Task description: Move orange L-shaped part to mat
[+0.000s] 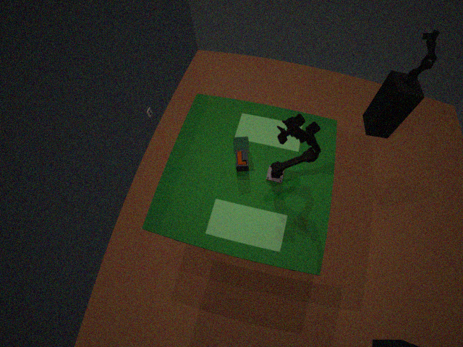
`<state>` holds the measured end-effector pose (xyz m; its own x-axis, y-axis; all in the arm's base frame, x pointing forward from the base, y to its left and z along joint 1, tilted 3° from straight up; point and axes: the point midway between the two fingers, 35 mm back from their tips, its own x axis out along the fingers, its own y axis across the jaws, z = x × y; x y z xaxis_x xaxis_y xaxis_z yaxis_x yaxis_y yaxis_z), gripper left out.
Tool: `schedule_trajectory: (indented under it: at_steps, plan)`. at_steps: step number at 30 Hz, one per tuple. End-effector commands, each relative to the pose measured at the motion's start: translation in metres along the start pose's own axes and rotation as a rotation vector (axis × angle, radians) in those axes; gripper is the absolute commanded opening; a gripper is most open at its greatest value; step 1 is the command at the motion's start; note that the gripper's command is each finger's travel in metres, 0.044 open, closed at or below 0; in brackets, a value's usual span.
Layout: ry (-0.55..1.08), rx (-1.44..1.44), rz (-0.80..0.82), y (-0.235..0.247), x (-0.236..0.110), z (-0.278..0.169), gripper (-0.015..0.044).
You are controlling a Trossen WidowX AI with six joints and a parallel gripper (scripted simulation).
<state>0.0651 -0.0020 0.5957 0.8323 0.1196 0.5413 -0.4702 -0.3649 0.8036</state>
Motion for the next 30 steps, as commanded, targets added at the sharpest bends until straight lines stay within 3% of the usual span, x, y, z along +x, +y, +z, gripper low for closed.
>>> schedule_trajectory:
  at_steps: [1,7,12,17,22,26,30]
  plan:
    - [-0.033,-0.248,-0.222,-0.066,0.038,0.009,0.018]
    - [-0.005,-0.658,-0.644,-0.182,0.073,0.043,0.018]
    - [0.118,-0.908,-1.037,-0.279,0.07,0.085,0.018]
    - [0.457,-1.129,-1.454,-0.364,0.035,0.126,0.018]
    - [0.925,-1.167,-1.758,-0.419,-0.018,0.155,0.018]
    - [1.365,-1.056,-1.886,-0.444,-0.064,0.17,0.018]
    - [1.449,-1.021,-1.896,-0.447,-0.072,0.172,0.018]
